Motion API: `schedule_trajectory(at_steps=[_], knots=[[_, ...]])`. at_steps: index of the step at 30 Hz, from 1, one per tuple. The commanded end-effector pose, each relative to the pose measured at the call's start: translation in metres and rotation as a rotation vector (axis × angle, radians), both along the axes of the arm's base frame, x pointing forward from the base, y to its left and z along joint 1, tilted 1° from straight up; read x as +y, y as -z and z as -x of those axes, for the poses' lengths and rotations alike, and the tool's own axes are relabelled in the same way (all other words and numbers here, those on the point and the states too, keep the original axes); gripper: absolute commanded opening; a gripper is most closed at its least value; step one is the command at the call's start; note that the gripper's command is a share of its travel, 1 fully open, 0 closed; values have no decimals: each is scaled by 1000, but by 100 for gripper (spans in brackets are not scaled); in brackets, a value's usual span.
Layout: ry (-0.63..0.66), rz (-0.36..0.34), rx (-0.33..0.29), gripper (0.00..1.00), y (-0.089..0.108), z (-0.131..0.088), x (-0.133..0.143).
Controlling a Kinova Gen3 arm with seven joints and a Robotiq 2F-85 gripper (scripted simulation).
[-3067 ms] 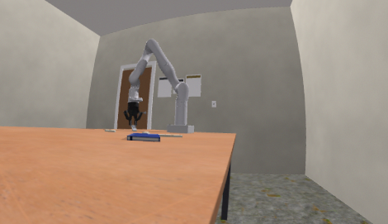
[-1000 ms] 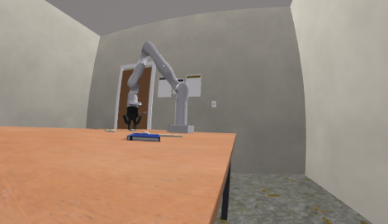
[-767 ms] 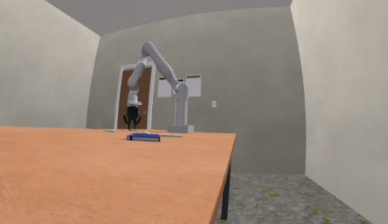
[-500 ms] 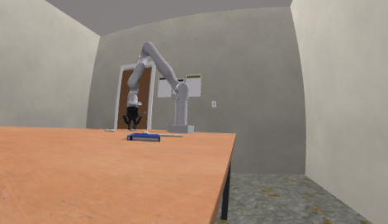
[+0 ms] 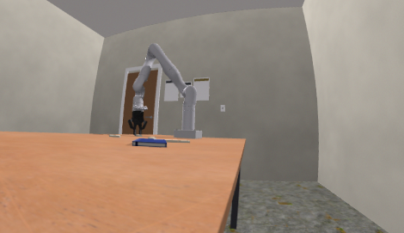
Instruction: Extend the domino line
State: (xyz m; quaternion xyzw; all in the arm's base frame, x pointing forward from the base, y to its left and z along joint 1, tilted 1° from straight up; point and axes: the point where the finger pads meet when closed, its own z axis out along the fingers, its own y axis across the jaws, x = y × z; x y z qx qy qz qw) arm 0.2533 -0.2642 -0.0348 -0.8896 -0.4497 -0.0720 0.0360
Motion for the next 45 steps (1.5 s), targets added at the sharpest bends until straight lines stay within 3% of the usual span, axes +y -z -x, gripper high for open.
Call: schedule_trajectory(at_steps=[1, 13, 14, 45], knots=[[-1, -2, 1, 35, 1, 0, 1], [-1, -2, 1, 35, 1, 0, 1], [-1, -2, 1, 49, 1, 0, 1], [-1, -2, 1, 49, 1, 0, 1]])
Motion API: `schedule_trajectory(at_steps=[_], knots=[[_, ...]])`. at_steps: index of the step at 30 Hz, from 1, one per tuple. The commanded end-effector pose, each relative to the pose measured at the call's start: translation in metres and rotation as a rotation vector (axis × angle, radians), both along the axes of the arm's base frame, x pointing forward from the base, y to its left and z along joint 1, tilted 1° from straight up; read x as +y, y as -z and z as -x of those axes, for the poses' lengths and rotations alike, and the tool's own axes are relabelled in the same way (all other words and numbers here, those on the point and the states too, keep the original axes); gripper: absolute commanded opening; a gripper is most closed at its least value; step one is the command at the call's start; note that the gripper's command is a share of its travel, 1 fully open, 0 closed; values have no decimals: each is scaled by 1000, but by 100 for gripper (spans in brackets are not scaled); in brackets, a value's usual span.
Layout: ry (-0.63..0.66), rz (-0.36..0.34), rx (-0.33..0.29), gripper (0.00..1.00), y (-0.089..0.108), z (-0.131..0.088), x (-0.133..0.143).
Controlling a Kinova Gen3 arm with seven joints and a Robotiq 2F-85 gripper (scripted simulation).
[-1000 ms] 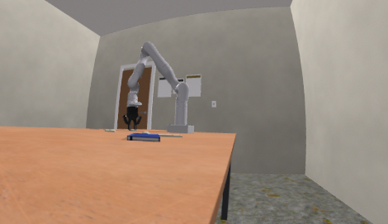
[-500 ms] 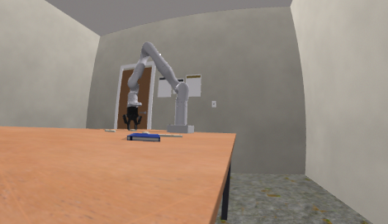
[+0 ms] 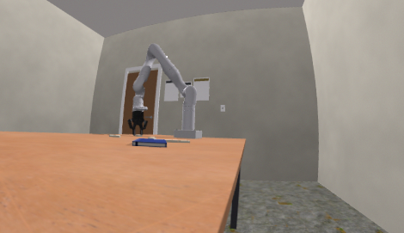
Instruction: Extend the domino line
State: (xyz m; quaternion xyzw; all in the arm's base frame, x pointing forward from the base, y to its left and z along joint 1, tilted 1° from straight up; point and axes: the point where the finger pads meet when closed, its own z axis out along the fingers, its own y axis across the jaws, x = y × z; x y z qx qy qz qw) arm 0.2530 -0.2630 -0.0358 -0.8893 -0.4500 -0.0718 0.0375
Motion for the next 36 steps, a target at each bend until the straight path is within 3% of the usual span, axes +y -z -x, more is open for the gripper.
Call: schedule_trajectory(at_steps=[1, 23, 36], knots=[[0, 1, -1, 49, 0, 0, 0], [0, 1, -1, 49, -29, -1, 0], [0, 2, 0, 49, -31, -1, 0]])
